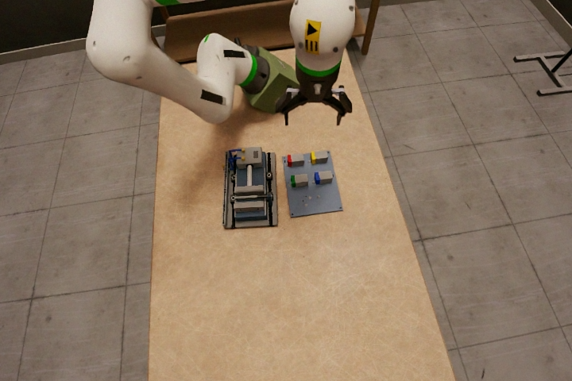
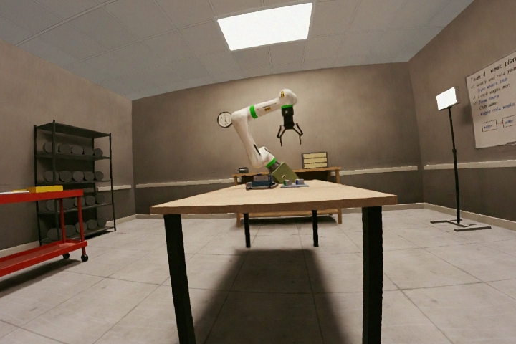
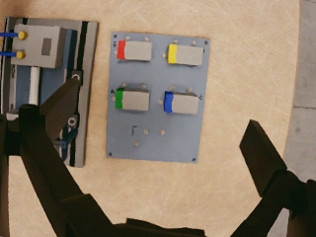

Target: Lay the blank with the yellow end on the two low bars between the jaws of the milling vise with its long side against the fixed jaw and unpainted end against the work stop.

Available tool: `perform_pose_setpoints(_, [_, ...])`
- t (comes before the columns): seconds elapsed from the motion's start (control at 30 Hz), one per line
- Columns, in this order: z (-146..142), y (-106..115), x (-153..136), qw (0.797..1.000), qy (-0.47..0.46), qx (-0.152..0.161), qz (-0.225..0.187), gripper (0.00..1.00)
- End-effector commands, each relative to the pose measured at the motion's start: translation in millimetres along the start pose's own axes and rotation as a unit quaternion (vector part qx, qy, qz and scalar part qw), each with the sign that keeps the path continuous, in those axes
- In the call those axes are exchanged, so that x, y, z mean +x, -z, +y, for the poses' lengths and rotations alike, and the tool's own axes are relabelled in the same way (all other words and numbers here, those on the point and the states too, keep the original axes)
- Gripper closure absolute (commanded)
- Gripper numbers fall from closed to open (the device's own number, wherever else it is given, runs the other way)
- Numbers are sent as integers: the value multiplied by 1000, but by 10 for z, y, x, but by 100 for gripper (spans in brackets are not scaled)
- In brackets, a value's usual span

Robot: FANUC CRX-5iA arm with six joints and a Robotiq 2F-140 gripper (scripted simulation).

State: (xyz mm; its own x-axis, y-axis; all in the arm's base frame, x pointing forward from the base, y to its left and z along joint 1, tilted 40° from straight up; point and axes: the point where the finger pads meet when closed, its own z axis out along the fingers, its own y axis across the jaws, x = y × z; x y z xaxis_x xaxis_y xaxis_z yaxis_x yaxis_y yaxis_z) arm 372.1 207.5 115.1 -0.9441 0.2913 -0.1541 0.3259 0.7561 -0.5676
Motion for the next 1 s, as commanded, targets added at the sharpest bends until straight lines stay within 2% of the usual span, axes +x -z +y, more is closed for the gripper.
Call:
perform_pose_setpoints(0.0, [1, 5, 0, 1000, 24, 2, -2, 0])
perform_pose_setpoints(0.5, [1, 4, 0, 993, 121, 12, -12, 0])
perform_pose_setpoints(0.6, [1, 5, 0, 994, 112, 11, -11, 0])
perform_pose_setpoints(0.97, [1, 5, 0, 981, 194, 19, -19, 0])
